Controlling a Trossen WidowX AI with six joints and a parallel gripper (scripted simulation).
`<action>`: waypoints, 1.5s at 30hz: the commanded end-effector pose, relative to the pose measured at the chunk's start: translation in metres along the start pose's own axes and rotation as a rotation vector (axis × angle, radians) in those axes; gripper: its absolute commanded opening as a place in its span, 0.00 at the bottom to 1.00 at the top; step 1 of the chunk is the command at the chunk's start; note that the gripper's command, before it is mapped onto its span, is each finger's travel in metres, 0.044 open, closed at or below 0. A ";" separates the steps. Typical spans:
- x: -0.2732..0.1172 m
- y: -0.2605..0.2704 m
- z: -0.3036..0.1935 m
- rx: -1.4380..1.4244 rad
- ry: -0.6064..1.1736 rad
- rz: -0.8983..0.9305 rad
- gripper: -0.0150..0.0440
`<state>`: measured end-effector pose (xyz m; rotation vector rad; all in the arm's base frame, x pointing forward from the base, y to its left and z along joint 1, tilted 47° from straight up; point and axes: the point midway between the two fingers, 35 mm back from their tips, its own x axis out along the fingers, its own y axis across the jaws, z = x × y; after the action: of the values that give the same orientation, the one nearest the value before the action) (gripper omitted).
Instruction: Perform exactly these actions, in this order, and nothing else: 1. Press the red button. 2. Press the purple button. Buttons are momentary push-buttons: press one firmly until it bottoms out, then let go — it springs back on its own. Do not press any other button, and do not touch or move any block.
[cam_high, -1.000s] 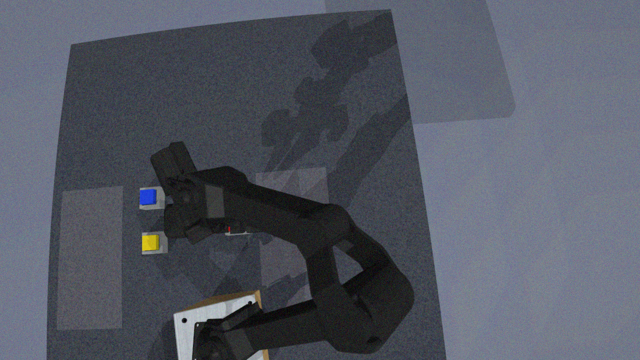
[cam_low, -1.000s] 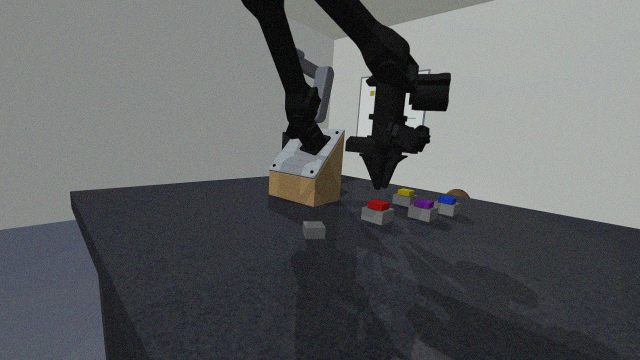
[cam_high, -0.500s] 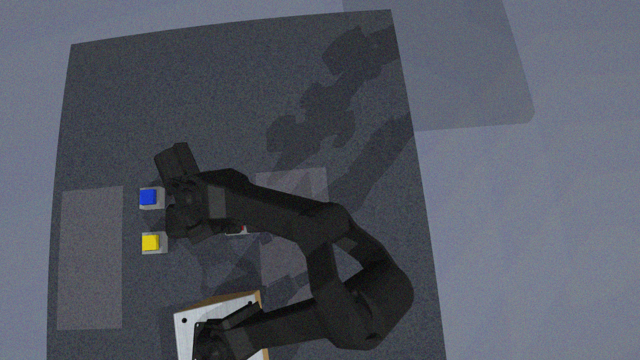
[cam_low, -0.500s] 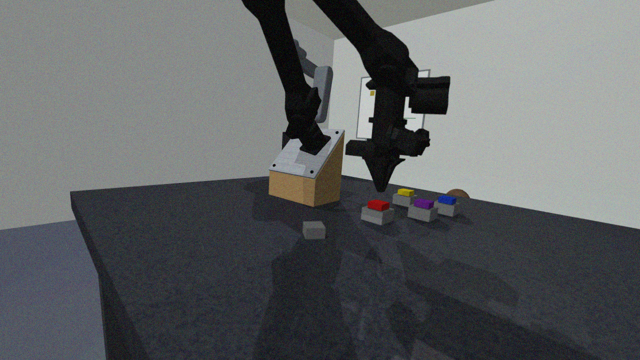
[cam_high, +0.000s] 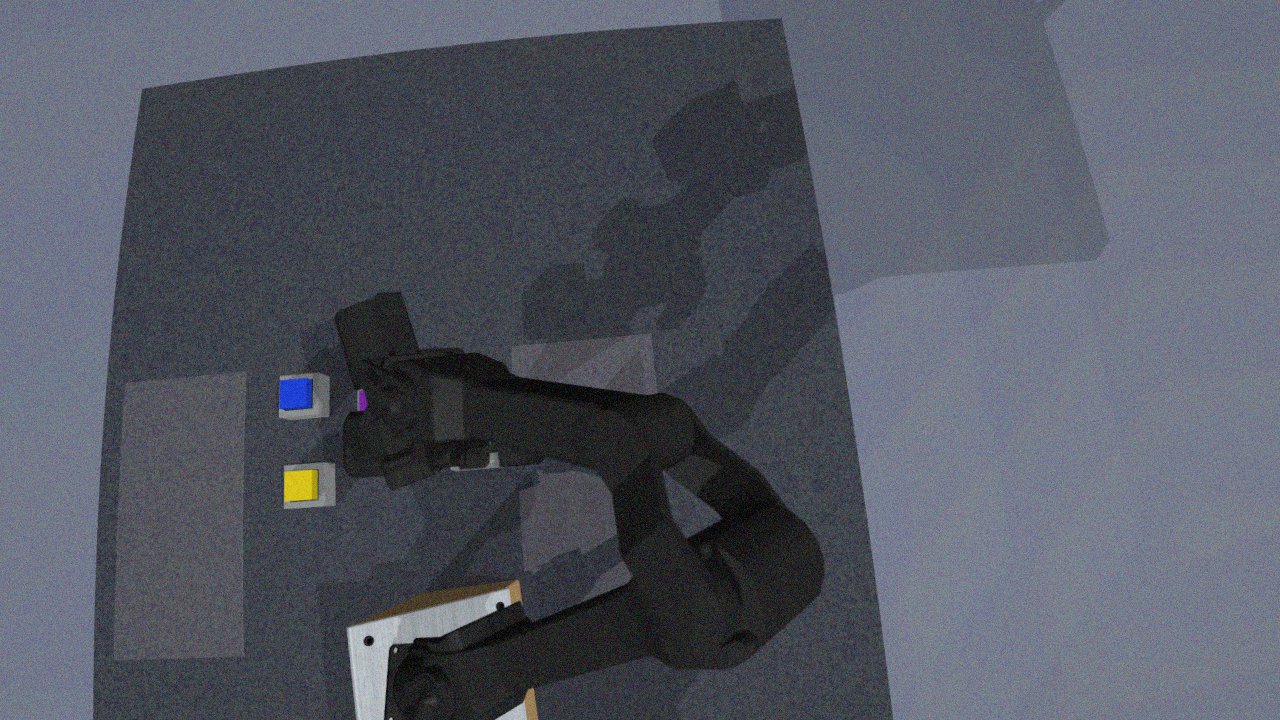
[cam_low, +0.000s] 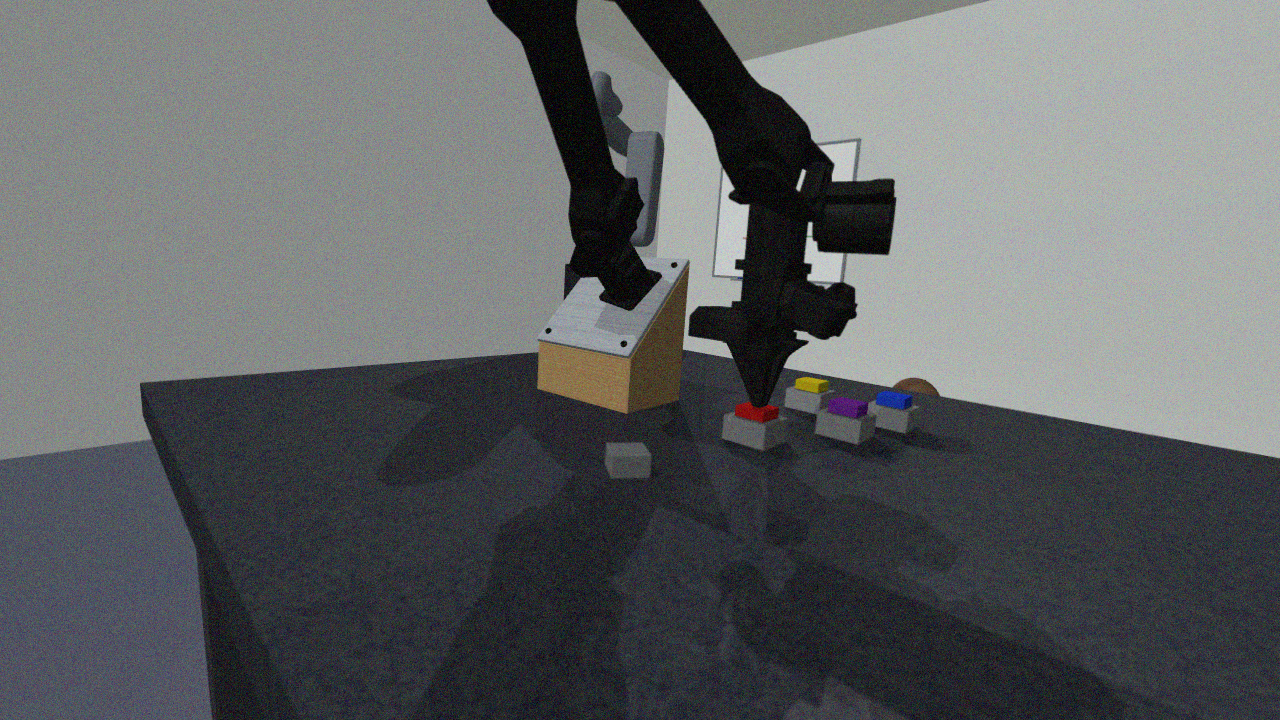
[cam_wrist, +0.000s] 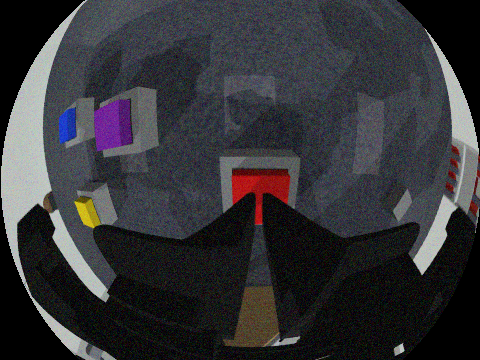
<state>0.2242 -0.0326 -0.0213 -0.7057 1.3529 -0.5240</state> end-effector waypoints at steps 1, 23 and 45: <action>0.006 -0.001 -0.001 -0.006 0.001 -0.007 0.29; -0.020 0.000 0.000 -0.005 0.000 -0.003 0.29; -0.094 0.054 0.034 -0.004 -0.001 0.002 0.29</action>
<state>0.2269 0.0534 0.0252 -0.7161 1.3539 -0.5231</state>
